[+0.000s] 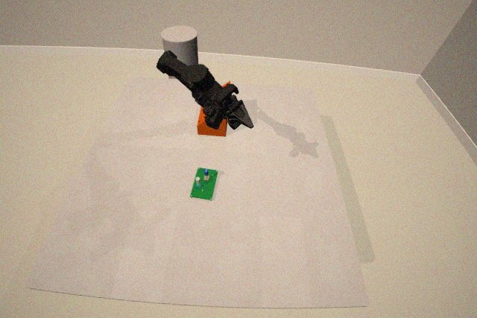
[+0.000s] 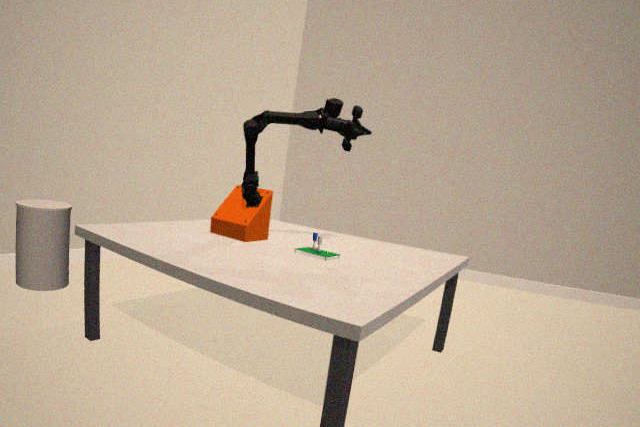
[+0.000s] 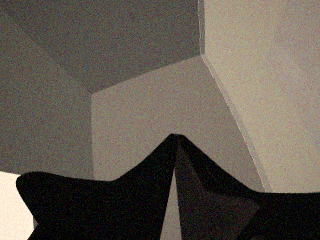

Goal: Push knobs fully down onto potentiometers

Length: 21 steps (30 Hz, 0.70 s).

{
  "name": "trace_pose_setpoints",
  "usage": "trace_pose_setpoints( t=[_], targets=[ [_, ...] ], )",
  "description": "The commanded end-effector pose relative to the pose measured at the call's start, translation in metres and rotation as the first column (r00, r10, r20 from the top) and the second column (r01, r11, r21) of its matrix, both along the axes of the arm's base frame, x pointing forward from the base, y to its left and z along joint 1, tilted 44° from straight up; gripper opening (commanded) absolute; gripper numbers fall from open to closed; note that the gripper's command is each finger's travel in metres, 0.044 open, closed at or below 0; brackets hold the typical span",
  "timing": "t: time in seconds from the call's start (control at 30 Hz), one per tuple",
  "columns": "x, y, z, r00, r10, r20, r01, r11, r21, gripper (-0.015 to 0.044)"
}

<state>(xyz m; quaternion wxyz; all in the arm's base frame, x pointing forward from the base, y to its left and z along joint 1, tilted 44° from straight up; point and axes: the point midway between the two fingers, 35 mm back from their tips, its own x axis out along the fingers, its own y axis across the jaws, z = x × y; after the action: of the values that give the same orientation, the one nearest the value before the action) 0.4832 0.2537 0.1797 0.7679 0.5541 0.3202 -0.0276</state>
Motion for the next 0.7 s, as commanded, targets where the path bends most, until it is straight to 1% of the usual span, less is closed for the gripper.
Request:
trace_pose_setpoints(
  t=[0.0,0.33,0.67],
  targets=[
    [0.001,-0.024,-0.025,0.997,-0.050,-0.058,0.045,0.995,-0.095,0.0000],
    [-0.009,-0.101,-0.084,0.954,-0.206,-0.216,0.118,0.925,-0.361,0.0000],
    [-0.039,-0.175,-0.128,0.865,-0.354,-0.354,0.082,0.797,-0.598,0.0000]
  ],
)
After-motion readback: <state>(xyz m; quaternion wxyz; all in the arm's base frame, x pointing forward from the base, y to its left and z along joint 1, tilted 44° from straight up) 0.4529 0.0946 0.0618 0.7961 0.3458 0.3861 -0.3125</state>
